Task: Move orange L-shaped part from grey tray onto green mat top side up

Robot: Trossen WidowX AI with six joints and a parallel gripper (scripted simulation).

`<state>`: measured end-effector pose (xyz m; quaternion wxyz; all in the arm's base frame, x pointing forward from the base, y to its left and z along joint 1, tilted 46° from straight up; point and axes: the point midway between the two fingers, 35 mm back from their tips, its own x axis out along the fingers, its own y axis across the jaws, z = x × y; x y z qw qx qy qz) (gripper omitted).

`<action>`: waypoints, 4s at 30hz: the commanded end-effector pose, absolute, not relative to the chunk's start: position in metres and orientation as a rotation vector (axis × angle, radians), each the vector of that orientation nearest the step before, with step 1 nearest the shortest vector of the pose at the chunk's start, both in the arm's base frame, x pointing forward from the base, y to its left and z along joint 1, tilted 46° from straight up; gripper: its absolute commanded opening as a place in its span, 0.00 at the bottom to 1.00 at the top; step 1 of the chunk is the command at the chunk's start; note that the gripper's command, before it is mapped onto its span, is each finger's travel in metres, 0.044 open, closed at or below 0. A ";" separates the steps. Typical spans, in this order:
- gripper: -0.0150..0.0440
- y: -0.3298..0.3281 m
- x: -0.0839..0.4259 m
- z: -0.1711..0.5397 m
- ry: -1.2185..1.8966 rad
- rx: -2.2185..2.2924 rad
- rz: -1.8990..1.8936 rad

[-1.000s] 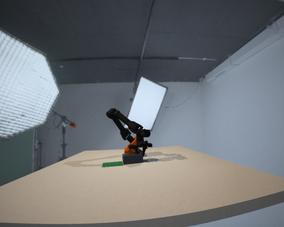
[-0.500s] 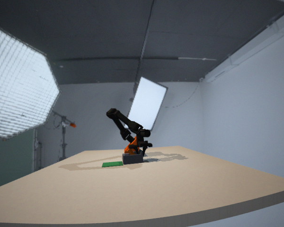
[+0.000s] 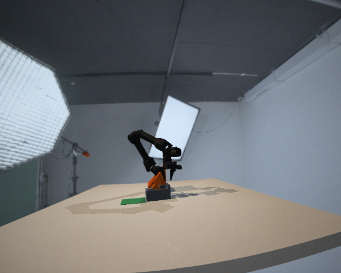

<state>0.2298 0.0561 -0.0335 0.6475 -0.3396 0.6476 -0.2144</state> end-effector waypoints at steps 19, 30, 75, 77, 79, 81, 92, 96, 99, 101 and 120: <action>0.56 0.080 0.229 -0.005 1.449 -0.763 -0.475; 0.56 0.080 0.229 -0.005 1.449 -0.763 -0.475; 0.73 -0.004 0.253 0.019 0.674 0.497 -1.354; 0.73 -0.006 0.254 0.016 0.674 0.497 -1.354; 0.73 -0.009 0.254 0.014 0.674 0.497 -1.354; 0.73 -0.011 0.254 0.012 0.674 0.497 -1.354; 0.73 -0.024 0.255 0.000 0.672 0.496 -1.354; 0.73 -0.029 0.255 -0.004 0.671 0.495 -1.355; 0.68 -0.026 0.256 -0.002 0.669 0.505 -1.352; 0.60 -0.026 0.256 -0.002 0.669 0.505 -1.352; 0.25 -0.026 0.256 -0.002 0.669 0.505 -1.352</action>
